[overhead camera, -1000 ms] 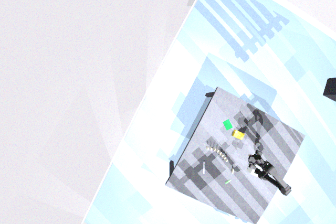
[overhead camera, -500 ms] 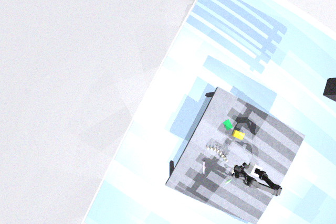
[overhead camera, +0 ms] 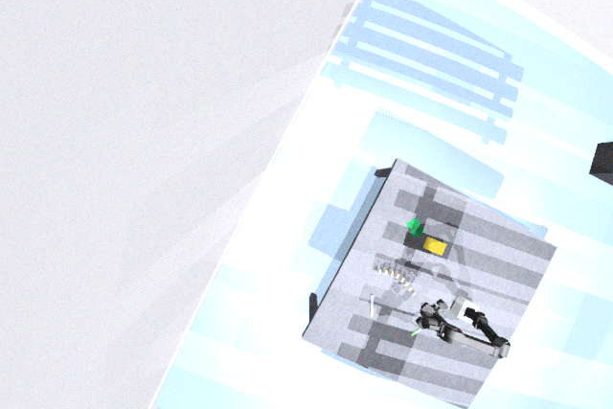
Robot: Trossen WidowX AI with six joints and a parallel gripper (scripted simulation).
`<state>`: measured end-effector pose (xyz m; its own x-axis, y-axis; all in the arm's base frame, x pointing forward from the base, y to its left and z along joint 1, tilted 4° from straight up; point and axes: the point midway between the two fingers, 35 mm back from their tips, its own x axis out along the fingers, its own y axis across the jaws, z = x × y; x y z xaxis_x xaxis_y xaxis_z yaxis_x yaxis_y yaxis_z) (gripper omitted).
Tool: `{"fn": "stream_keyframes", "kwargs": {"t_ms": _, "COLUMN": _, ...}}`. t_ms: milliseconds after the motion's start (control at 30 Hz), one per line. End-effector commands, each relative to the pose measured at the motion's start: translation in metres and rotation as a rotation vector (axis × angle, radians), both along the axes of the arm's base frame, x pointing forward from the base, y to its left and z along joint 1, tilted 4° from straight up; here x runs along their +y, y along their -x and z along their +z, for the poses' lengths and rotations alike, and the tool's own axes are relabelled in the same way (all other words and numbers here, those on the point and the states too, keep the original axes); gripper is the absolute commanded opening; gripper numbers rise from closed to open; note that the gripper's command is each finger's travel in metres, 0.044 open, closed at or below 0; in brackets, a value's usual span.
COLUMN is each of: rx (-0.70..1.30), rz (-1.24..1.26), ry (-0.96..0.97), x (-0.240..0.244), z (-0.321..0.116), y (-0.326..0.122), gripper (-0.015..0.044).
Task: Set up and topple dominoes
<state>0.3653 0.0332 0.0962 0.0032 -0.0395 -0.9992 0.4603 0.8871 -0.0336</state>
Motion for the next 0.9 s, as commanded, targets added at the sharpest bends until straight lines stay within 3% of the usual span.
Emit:
{"fn": "stream_keyframes", "kwargs": {"t_ms": 0, "rx": 0.022, "rz": -0.006, "ry": -0.001, "x": -0.001, "z": -0.026, "y": 0.001, "gripper": 0.0107}}
{"fn": "stream_keyframes", "kwargs": {"t_ms": 500, "rx": 0.023, "rz": -0.006, "ry": 0.0, "x": -0.004, "z": -0.107, "y": 0.009, "gripper": 0.0107}}
{"fn": "stream_keyframes", "kwargs": {"t_ms": 867, "rx": 0.023, "rz": -0.006, "ry": 0.0, "x": -0.005, "z": -0.11, "y": 0.01, "gripper": 0.0107}}
